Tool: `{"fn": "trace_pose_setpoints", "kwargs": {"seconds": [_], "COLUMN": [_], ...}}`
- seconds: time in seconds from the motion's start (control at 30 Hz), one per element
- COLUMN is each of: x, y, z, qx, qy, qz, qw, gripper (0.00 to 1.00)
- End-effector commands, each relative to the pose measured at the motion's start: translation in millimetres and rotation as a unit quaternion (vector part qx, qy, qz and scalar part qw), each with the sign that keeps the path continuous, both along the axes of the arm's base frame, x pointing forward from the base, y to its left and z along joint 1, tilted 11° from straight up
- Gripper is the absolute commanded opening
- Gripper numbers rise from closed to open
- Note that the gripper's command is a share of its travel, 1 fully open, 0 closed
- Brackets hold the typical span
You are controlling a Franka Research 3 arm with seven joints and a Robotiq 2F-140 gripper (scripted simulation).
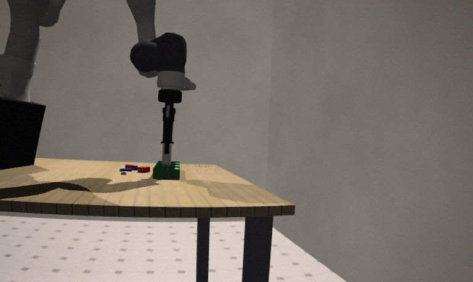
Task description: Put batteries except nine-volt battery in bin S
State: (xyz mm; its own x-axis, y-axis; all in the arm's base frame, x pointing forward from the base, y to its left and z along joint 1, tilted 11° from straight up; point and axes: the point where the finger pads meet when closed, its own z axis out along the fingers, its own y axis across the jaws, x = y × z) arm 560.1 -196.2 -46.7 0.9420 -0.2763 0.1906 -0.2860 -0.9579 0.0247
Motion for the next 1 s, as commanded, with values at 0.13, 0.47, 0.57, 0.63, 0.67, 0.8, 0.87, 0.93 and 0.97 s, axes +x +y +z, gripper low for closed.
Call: {"fn": "trace_pose_setpoints", "kwargs": {"seconds": [0.13,0.47,0.57,0.63,0.67,0.8,0.87,0.93,0.97], "x": [5.7,6.7,6.7,6.7,6.7,6.7,6.7,6.7,6.7], "y": [-1.9,-2.3,-2.3,-2.3,-2.3,-2.3,-2.3,-2.3,-2.3], "z": [-19.2,-24.5,-24.5,-24.5,-24.5,-24.5,-24.5,-24.5,-24.5], "qx": [-0.002,-0.002,-0.002,-0.002,-0.002,-0.002,-0.002,-0.002,-0.002], "qy": [-0.003,-0.003,-0.003,-0.003,-0.003,-0.003,-0.003,-0.003,-0.003], "qz": [0.007,0.007,0.007,0.007,0.007,0.007,0.007,0.007,0.007], "qw": [1.000,1.000,1.000,1.000,1.000,1.000,1.000,1.000,1.000], "gripper": [0.05,0.05,0.05,0.05,0.05,0.05,0.05,0.05,0.05]}}
